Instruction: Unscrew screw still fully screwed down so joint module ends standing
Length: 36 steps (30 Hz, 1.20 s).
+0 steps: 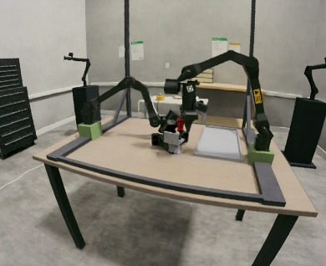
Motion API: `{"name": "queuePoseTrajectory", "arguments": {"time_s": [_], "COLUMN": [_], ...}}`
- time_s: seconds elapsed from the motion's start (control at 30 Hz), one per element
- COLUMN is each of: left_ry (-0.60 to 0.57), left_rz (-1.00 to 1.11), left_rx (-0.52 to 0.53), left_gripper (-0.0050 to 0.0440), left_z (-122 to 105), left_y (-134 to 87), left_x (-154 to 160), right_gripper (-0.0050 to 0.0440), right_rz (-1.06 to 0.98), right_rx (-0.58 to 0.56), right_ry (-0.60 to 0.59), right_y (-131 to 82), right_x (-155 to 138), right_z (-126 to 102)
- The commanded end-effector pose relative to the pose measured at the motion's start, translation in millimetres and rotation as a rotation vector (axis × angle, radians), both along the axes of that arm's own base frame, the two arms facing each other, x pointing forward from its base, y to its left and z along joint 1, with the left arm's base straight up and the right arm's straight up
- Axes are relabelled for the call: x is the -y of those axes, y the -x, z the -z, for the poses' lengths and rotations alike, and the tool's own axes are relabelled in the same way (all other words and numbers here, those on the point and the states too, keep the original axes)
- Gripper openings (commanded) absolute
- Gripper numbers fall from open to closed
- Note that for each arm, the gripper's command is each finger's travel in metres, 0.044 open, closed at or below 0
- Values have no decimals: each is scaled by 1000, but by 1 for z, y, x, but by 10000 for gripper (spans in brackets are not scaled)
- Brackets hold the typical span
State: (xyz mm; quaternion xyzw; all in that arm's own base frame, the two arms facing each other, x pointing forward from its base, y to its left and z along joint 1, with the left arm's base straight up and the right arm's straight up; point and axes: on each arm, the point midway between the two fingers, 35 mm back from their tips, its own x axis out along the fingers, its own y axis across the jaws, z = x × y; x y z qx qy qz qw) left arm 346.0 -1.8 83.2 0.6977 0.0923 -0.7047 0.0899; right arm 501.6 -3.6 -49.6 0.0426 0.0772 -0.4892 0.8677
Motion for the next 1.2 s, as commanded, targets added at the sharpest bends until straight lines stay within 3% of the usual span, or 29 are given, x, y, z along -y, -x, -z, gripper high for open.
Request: {"name": "queuePoseTrajectory", "arguments": {"time_s": [0.0,1.17], "left_ry": [4,4], "left_rz": [3,3], "left_rx": [33,34], "left_gripper": [300,300], "left_z": [-10,-11], "left_y": [-10,-34], "left_x": [-1,-8], "right_gripper": [245,245], "right_rz": [3,3], "right_rx": [37,37], "right_ry": [-10,-10], "right_y": [-7,-7], "right_x": [0,0], "right_z": [-15,-15]}}
